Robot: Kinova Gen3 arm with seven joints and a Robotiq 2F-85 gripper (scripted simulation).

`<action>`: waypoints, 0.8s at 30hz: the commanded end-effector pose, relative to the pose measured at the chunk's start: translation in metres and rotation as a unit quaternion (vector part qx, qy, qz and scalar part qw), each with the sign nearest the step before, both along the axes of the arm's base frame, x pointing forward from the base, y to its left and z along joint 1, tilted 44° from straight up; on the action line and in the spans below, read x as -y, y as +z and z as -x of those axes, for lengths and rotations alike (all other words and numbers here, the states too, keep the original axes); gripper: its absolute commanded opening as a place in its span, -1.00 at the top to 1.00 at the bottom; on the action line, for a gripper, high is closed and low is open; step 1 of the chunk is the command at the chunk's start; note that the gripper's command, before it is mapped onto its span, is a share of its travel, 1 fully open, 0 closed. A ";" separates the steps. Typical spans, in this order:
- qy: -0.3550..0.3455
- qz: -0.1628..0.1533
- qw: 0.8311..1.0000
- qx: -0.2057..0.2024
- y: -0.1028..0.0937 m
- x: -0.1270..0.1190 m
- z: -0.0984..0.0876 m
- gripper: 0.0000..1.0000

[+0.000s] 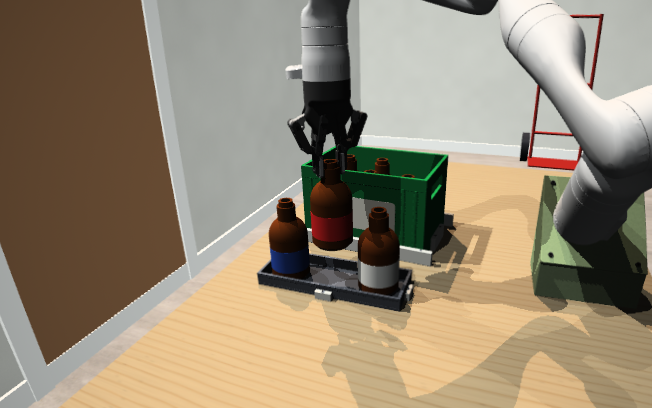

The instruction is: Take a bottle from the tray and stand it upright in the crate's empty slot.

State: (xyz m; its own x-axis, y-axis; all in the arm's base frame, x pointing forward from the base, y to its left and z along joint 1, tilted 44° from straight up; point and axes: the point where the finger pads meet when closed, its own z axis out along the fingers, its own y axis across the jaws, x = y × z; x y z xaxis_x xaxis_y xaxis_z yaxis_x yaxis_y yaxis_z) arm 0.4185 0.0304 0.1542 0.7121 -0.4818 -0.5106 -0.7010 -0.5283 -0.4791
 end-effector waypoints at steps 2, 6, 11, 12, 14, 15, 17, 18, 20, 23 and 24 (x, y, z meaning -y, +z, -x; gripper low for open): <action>-0.001 0.000 1.000 0.001 0.001 0.001 0.000 1.00; -0.001 0.000 1.000 0.001 0.002 0.002 0.000 1.00; -0.001 0.000 1.000 0.001 0.003 0.003 0.000 1.00; -0.001 0.000 1.000 0.001 0.003 0.003 0.000 1.00; -0.001 0.000 1.000 0.001 0.005 0.005 -0.001 1.00; -0.001 0.000 1.000 0.001 0.005 0.005 -0.001 1.00; -0.001 0.000 1.000 0.001 0.007 0.007 -0.001 1.00; -0.001 0.000 1.000 0.001 0.007 0.007 -0.001 1.00; -0.001 0.000 1.000 0.001 0.009 0.009 -0.001 1.00; -0.001 0.000 1.000 0.001 0.012 0.011 -0.001 1.00; -0.001 0.000 1.000 0.001 0.012 0.012 -0.001 1.00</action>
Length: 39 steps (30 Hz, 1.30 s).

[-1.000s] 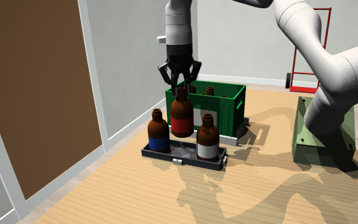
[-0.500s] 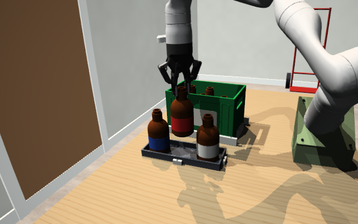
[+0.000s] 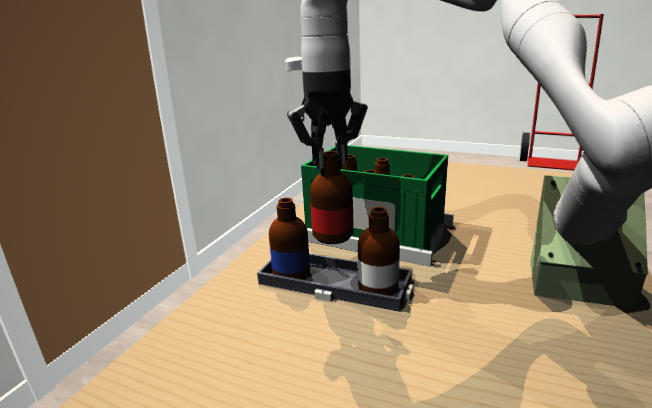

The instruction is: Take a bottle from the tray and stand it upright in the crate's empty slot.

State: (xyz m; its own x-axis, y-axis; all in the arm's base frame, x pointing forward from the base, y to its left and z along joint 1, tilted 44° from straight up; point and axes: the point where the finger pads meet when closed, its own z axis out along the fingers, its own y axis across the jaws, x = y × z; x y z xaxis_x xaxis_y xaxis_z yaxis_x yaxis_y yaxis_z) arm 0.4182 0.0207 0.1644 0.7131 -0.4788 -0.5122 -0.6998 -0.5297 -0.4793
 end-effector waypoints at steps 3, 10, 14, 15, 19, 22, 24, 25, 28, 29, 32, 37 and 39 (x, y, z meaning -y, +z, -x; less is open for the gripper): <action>-0.002 0.001 1.000 0.001 0.004 0.004 -0.001 1.00; -0.002 0.001 1.000 0.001 0.009 0.010 -0.002 1.00; -0.002 0.001 1.000 0.001 0.012 0.013 -0.002 1.00; -0.002 0.001 1.000 0.001 0.013 0.013 -0.002 1.00; -0.002 0.001 1.000 0.001 0.016 0.016 -0.002 1.00; -0.002 0.001 1.000 0.001 0.016 0.016 -0.002 1.00; -0.002 0.001 1.000 0.001 0.017 0.017 -0.002 1.00; -0.002 0.001 1.000 0.001 0.017 0.017 -0.002 1.00; -0.002 0.001 1.000 0.001 0.018 0.018 -0.002 1.00; -0.002 0.001 1.000 0.001 0.018 0.018 -0.002 1.00; -0.002 0.001 1.000 0.001 0.019 0.019 -0.002 1.00; -0.002 0.001 1.000 0.001 0.019 0.019 -0.002 1.00; -0.002 0.001 1.000 0.001 0.019 0.019 -0.002 1.00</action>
